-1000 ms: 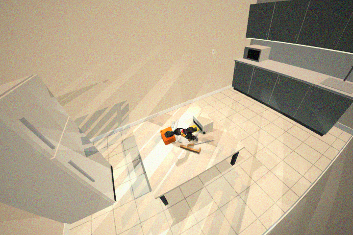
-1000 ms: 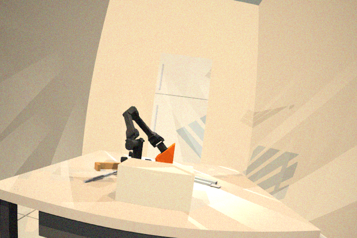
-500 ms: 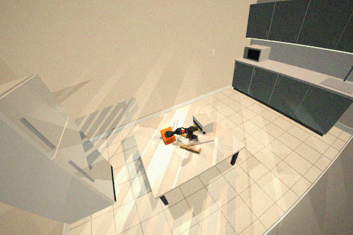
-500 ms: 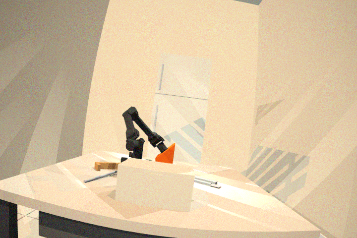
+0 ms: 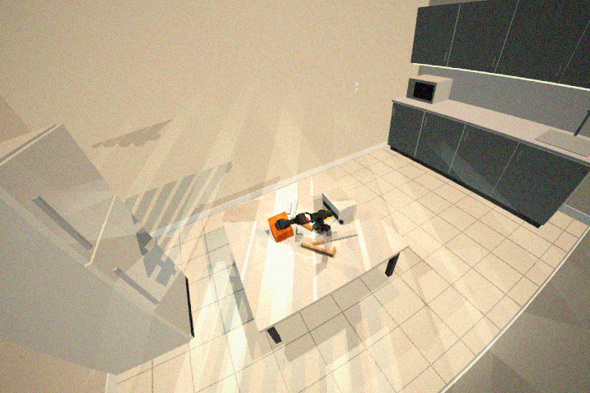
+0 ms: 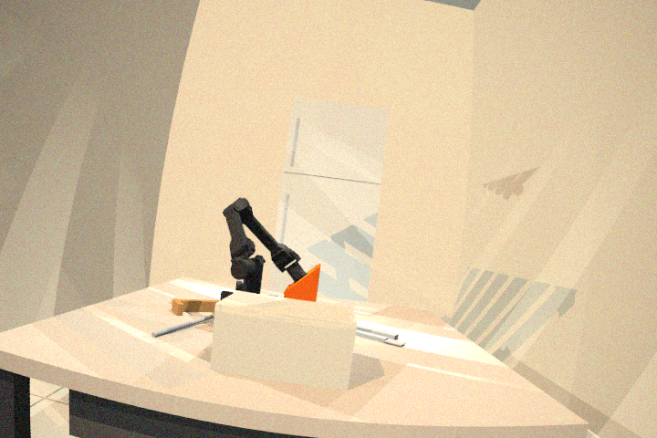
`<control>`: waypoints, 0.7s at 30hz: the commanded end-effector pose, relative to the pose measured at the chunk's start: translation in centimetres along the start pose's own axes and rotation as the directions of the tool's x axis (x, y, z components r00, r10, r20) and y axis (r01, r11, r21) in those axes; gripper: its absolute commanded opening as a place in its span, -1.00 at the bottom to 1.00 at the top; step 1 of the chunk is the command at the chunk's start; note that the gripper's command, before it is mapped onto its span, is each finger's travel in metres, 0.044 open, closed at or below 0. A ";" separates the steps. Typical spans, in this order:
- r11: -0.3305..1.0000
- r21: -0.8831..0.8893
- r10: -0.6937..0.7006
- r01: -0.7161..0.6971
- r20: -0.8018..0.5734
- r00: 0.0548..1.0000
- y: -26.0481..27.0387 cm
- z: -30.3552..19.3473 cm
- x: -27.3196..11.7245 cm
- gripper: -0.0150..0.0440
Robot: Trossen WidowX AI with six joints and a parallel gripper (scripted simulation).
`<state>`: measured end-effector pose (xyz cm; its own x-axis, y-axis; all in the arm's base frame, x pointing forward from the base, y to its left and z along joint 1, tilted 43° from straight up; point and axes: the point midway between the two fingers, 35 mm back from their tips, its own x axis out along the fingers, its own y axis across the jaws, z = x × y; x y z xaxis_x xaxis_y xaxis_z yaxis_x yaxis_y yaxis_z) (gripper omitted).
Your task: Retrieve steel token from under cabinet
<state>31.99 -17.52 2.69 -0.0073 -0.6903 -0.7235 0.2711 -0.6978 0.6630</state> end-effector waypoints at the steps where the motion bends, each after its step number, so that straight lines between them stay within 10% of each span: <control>1: 1.000 0.003 0.000 0.000 -0.002 1.000 0.0 -0.6 0.0 -0.49; 21: 1.000 0.004 0.000 0.000 -0.003 1.000 0.0 -2.8 -0.1 -0.49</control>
<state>34.28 -16.95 2.64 -0.0030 -0.6989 -0.7153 0.2701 -0.6892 0.6723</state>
